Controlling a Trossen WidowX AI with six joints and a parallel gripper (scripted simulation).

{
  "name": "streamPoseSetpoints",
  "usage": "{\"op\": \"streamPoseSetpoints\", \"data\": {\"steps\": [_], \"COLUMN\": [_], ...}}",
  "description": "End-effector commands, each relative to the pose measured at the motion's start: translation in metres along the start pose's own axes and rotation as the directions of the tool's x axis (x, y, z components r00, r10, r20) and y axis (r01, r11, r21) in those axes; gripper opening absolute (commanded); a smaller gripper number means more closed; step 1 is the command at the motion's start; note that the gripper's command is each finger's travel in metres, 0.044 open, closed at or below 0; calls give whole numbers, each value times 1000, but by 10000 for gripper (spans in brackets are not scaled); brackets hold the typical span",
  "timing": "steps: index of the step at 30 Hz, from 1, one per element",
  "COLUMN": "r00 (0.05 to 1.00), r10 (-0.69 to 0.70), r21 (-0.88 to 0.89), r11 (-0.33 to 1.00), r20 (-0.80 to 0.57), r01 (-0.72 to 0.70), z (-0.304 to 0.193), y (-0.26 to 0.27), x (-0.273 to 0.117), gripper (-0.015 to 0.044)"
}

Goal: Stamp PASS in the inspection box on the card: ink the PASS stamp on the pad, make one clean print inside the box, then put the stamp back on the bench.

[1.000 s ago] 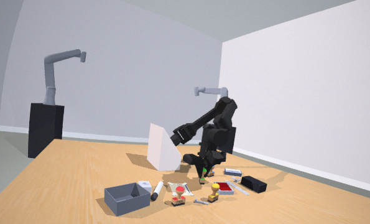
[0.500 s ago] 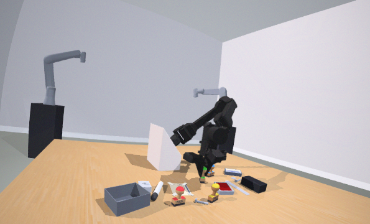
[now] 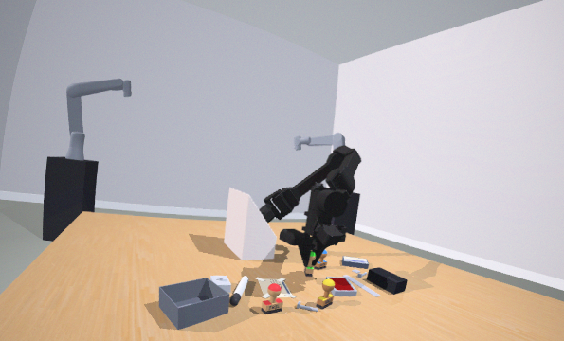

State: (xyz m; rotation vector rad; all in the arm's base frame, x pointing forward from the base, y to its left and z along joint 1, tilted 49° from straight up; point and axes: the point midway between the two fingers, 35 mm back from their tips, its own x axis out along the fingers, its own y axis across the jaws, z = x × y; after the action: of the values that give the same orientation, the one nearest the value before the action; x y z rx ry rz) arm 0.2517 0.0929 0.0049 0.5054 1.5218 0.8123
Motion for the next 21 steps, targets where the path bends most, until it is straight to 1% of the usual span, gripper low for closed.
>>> {"op": "streamPoseSetpoints", "data": {"steps": [1, 21], "r00": [1000, 1000], "r10": [-6, -8], "r21": [-3, -3], "r11": [1000, 1000], "r20": [-1, -2], "r01": [6, 8], "z": [0, 1], "y": [-1, -1], "x": [-3, -12], "gripper": [0, 0]}}
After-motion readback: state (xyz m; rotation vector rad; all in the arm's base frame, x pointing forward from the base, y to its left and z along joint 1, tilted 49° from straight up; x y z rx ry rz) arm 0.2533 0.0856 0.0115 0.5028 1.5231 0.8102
